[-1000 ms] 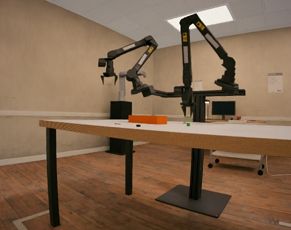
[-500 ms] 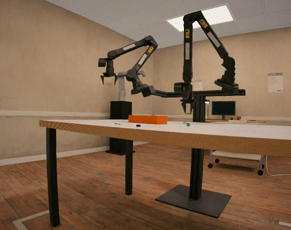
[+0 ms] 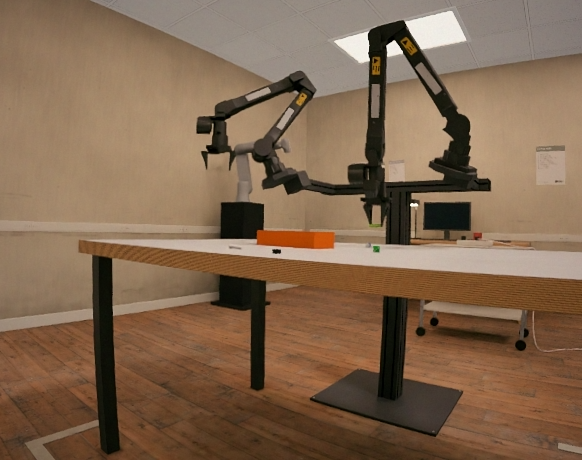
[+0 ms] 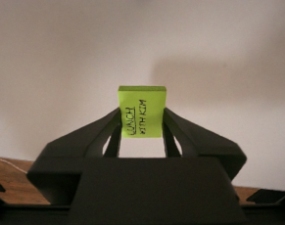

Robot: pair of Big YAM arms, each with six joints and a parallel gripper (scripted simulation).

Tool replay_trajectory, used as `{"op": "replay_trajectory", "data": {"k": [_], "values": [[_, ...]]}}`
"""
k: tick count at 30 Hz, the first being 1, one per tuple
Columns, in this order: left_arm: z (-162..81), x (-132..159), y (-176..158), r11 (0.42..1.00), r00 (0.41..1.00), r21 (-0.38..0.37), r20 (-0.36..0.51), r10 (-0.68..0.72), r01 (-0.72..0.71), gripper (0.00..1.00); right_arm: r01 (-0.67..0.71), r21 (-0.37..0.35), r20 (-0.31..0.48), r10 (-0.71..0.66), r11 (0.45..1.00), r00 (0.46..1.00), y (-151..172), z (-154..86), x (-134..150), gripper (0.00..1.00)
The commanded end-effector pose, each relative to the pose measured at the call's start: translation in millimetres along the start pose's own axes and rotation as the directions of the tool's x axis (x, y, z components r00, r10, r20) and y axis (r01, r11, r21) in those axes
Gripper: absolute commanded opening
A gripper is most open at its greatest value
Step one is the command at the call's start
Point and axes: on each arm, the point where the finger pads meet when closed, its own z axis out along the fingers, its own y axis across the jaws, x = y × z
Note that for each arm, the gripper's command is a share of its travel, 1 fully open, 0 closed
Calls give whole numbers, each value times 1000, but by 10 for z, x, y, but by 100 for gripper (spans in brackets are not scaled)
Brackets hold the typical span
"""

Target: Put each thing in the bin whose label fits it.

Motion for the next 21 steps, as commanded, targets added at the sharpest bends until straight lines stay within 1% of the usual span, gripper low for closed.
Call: {"op": "replay_trajectory", "data": {"k": [1, 13, 15, 18, 21], "values": [[-78, -89, -188, 1000, 1000, 26, -3, -11, 11, 34, -10, 7, 3, 10, 1000, 1000, -20, -25, -25, 100], [-104, -566, -788, 999, 1000, 31, 2, -15, 15, 34, -10, 7, 3, 10, 1000, 1000, -20, -25, -25, 100], [-66, -624, -852, 1000, 1000, 21, 1, -11, 11, 34, -10, 7, 3, 10, 1000, 1000, -20, -25, -25, 100], [-55, -623, -892, 1000, 1000, 18, 1, 0, 0, 34, -10, 7, 3, 10, 1000, 1000, -20, -25, -25, 100], [14, -732, -981, 1000, 1000, -1, -3, -3, 3, 34, -10, 7, 3, 10, 1000, 1000, -20, -25, -25, 100]]}}
